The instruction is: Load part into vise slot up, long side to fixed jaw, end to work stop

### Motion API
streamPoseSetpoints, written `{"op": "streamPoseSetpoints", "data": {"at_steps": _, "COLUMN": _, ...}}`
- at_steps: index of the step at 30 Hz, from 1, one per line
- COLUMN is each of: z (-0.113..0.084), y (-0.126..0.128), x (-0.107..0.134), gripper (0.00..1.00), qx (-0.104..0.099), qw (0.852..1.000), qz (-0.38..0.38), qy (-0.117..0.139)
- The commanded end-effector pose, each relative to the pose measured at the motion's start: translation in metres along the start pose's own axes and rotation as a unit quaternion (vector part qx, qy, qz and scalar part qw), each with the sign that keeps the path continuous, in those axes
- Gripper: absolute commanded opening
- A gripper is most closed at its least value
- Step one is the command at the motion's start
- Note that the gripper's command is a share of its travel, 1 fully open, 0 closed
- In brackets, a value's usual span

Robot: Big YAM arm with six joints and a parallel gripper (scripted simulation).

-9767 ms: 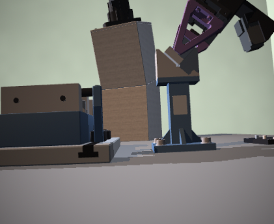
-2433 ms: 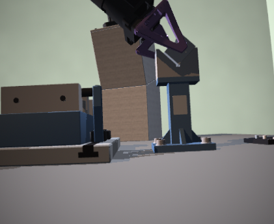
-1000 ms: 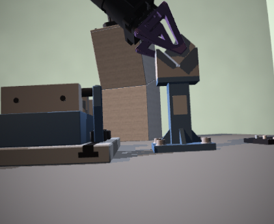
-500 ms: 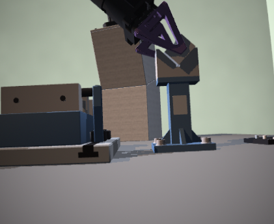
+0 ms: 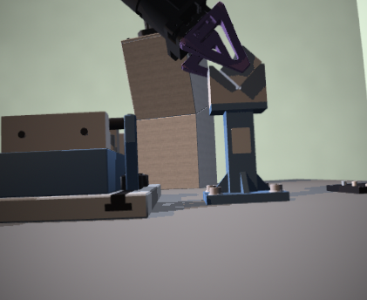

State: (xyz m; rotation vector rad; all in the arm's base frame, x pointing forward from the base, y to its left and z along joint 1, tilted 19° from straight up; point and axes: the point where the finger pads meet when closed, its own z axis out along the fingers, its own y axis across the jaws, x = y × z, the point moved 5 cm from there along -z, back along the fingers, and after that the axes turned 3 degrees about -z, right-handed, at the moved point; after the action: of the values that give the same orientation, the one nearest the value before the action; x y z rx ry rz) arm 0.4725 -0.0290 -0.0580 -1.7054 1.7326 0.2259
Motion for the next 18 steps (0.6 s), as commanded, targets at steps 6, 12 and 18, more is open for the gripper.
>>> {"op": "streamPoseSetpoints", "data": {"at_steps": 6, "z": -0.0117, "y": -0.0089, "x": -0.0028, "gripper": 0.0, "qx": 0.01, "qw": 1.0, "qz": -0.005, "qy": 0.001}}
{"op": "streamPoseSetpoints", "data": {"at_steps": 12, "z": -0.0119, "y": -0.0047, "x": -0.0048, "gripper": 0.0, "qx": 0.006, "qw": 1.0, "qz": -0.003, "qy": 0.0}}
{"op": "streamPoseSetpoints", "data": {"at_steps": 18, "z": -0.0132, "y": -0.0061, "x": -0.0075, "gripper": 0.0, "qx": 0.007, "qw": 1.0, "qz": -0.003, "qy": 0.0}}
